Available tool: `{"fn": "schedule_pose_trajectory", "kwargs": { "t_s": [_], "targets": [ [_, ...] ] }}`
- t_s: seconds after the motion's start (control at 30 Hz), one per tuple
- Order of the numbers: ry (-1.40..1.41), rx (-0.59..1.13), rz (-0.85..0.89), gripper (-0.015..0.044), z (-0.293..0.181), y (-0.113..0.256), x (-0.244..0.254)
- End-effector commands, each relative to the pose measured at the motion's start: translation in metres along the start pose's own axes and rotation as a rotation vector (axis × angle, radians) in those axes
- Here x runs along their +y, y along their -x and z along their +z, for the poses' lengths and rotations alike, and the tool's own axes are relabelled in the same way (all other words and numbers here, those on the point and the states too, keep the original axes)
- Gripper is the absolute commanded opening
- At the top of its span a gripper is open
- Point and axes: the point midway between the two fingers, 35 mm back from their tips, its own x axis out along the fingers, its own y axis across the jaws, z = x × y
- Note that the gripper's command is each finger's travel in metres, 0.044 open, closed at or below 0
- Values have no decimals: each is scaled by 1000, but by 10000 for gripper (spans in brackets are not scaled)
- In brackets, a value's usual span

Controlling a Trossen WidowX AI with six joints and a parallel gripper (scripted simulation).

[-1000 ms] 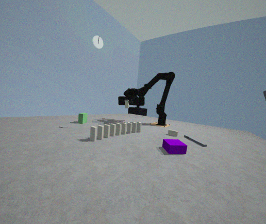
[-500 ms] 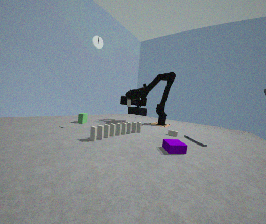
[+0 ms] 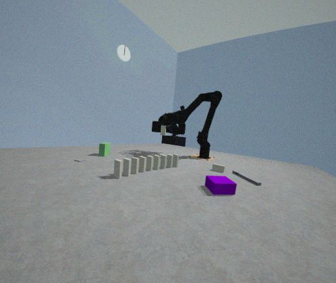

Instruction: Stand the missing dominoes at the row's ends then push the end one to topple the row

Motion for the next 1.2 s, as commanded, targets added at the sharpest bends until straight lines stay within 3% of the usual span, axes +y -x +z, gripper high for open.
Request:
{"fn": "schedule_pose_trajectory", "kwargs": {
  "t_s": [0.0, 1.17],
  "targets": [
    [-10, 2, 8, 107, -6, -2, -1],
    [30, 5, 3, 107, -82, -4, -16]
  ]
}}
